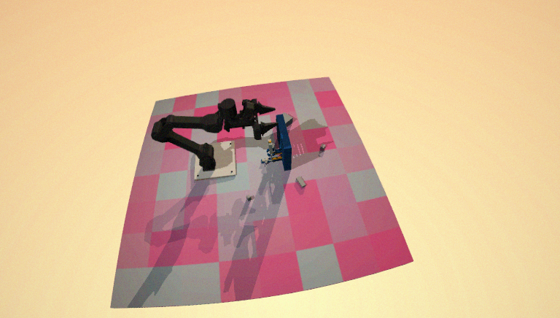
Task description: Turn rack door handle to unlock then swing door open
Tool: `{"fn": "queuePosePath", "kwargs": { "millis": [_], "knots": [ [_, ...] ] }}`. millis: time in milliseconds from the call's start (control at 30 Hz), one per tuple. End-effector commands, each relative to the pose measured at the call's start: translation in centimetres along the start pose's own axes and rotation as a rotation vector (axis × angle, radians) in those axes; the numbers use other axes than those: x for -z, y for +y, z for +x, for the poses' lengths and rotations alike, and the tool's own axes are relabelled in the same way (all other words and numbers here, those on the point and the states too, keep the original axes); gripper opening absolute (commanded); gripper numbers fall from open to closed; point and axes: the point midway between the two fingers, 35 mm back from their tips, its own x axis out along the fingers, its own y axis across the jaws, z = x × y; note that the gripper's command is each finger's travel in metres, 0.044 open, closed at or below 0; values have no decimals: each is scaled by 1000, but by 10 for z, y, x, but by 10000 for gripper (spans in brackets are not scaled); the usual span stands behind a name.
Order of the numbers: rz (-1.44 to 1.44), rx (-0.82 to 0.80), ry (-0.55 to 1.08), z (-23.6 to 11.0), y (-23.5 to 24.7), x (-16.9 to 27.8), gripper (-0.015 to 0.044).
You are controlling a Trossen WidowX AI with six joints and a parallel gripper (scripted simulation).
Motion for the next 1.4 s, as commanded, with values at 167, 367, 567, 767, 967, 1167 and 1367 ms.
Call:
{"fn": "queuePosePath", "kwargs": {
  "millis": [167, 367, 567, 767, 967, 1167, 1367],
  "knots": [
    [-2, 2, 102, 11, -1, 8, 282],
    [-4, 5, 237, 23, -2, 19, 282],
    [-7, 7, 373, 31, -3, 31, 282],
    [-10, 8, 509, 36, -4, 43, 282],
    [-13, 9, 646, 38, -5, 54, 282],
    [-17, 9, 782, 37, -6, 64, 282],
    [-21, 8, 918, 33, -7, 74, 282]
  ]
}}
